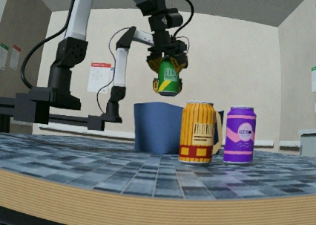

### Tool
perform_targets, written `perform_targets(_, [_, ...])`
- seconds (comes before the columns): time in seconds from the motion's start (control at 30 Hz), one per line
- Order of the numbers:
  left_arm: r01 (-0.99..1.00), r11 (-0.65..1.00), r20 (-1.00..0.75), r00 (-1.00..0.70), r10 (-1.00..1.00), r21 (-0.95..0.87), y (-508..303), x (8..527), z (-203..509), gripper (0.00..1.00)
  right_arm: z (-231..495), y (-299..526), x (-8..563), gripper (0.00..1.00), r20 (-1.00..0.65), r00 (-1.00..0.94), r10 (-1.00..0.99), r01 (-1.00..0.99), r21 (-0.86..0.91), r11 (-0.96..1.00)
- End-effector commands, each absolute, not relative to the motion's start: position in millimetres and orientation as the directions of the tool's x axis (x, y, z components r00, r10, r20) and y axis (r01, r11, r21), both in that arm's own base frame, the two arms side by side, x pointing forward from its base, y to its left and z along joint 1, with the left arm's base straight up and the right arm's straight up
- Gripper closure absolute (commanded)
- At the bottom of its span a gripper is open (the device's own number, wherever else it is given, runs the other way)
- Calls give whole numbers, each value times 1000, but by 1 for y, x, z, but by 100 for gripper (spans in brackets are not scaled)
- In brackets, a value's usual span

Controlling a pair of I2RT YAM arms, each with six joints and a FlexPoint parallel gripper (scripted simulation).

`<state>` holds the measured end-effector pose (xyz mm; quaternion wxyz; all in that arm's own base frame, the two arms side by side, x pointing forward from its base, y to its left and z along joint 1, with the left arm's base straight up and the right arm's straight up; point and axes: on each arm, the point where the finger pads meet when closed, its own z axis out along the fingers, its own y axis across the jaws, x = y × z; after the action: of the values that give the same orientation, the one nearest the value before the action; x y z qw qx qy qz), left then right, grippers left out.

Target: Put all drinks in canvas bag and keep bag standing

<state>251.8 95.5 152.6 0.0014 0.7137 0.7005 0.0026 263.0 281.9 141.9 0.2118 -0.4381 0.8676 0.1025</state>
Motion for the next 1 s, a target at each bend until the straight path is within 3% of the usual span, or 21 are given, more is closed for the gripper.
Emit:
perform_targets(0.0, [998, -13, 14, 12, 1000, 62, 95, 257, 165, 0, 182, 293, 276, 33, -575, -483, -660, -799, -18, 601])
perform_targets(0.43, [998, -13, 14, 12, 1000, 63, 95, 257, 165, 0, 162, 288, 266, 33, -544, -491, -681, -806, -13, 592])
perform_targets(0.97, [998, -13, 14, 12, 1000, 63, 95, 257, 165, 0, 167, 320, 292, 33, -540, -496, -680, -801, -19, 599])
